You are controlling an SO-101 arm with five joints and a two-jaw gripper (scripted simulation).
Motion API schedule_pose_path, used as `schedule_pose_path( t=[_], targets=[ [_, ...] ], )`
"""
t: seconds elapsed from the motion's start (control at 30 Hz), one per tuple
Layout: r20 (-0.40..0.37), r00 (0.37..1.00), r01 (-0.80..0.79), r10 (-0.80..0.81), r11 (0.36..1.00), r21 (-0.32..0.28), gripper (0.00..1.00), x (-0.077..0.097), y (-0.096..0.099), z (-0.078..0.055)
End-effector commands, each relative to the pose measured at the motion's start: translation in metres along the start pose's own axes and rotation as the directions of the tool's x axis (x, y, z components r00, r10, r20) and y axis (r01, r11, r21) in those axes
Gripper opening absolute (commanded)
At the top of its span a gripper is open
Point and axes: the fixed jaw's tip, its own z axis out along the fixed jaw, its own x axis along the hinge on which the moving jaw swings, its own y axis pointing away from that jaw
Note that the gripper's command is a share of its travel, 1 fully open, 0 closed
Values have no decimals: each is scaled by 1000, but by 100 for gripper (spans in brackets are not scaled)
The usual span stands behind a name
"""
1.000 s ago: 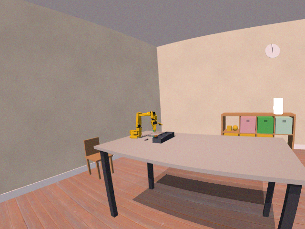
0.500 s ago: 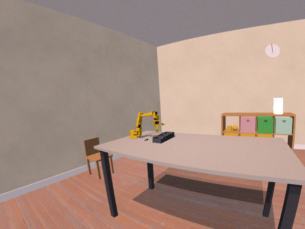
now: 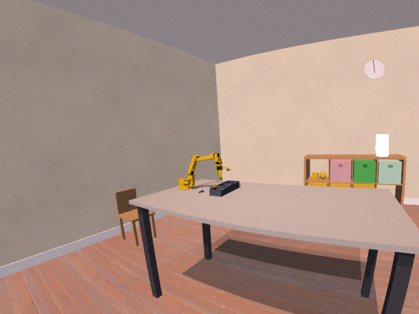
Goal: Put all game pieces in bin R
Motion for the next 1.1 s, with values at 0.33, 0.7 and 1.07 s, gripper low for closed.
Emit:
schedule_pose_path(
  t=[0.33,0.7,1.07],
  targets=[
    [81,996,-43,41,999,22,0,-19,2,-9],
    [184,969,-169,164,986,9,0,-53,13,-7],
    [243,940,-242,239,970,-18,0,-70,23,-5]
  ],
)
